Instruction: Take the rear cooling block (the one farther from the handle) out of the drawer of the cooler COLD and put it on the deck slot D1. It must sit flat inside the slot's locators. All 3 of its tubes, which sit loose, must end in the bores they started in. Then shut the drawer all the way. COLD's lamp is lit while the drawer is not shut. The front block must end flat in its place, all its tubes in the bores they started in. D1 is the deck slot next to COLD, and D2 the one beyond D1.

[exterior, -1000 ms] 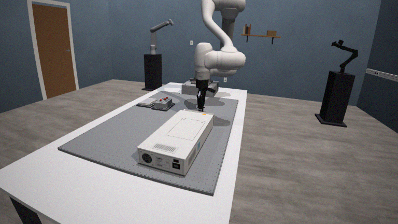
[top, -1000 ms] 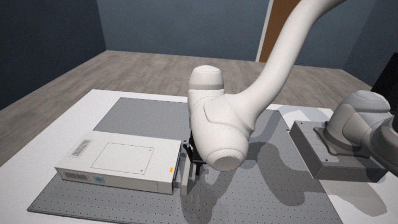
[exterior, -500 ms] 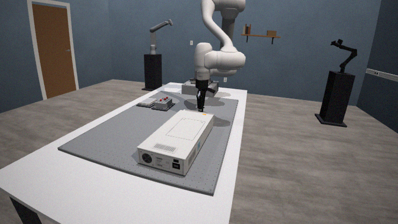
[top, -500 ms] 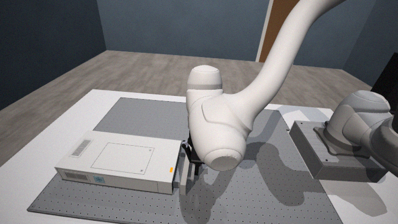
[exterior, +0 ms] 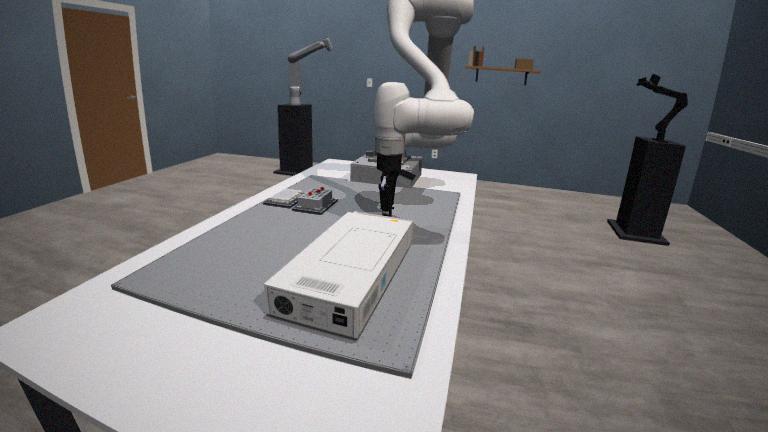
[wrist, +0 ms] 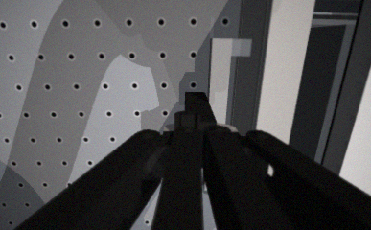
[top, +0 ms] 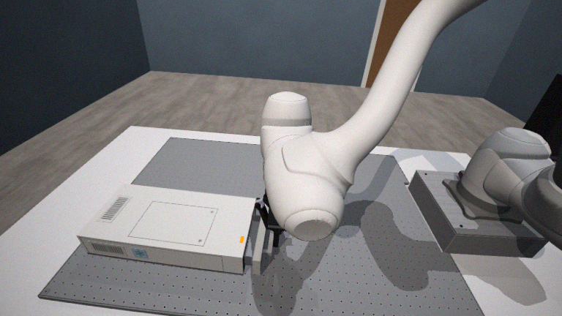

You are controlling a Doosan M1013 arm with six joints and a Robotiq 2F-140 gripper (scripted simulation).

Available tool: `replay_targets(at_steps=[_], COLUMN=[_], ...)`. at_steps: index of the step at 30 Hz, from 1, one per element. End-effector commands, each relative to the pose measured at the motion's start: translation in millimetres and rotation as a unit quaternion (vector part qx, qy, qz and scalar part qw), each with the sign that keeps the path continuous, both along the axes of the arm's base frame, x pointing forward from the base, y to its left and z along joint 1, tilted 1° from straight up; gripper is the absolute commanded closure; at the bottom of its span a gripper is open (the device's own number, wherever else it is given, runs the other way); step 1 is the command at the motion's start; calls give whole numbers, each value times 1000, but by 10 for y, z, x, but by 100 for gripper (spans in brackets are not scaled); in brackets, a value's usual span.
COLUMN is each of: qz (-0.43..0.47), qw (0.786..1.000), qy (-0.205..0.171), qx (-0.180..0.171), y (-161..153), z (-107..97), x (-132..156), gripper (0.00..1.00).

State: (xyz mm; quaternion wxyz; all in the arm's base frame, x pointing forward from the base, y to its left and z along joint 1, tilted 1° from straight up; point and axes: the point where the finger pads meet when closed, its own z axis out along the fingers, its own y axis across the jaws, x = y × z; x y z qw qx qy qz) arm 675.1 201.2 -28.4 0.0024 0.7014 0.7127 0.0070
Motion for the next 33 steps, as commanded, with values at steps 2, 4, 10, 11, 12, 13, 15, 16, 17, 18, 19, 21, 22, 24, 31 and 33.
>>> replay_targets(at_steps=[2,4,10,11,12,13,15,16,17,18,19,21,22,24,31,33], qz=[0,0,0,0,0,0,0,0,0,0,0,0,0,0,0,0], qw=[1000,1000,1000,1000,1000,1000,1000,1000,1000,1000,1000,1000,1000,1000,1000,1000], qy=[0,0,0,0,0,0,0,0,0,0,0,0,0,0,0,0], qx=[-1,-1,-1,-1,-1,-1,-1,-1,-1,-1,-1,-1,-1,-1,-1,-1], y=[-29,-29,-28,-28,-28,-28,-28,-28,-29,-28,-28,-28,-28,-28,-27,-27], z=[-7,-6,-6,-6,-6,-6,-6,-6,-8,-7,-6,-5,-5,-5,-5,-5], x=[35,45,64,67,71,74,78,78,73,79,85,95,99,104,128,128], gripper=[90,90,90,90,90,90,90,90,90,90,90,90,90,90,90,90])
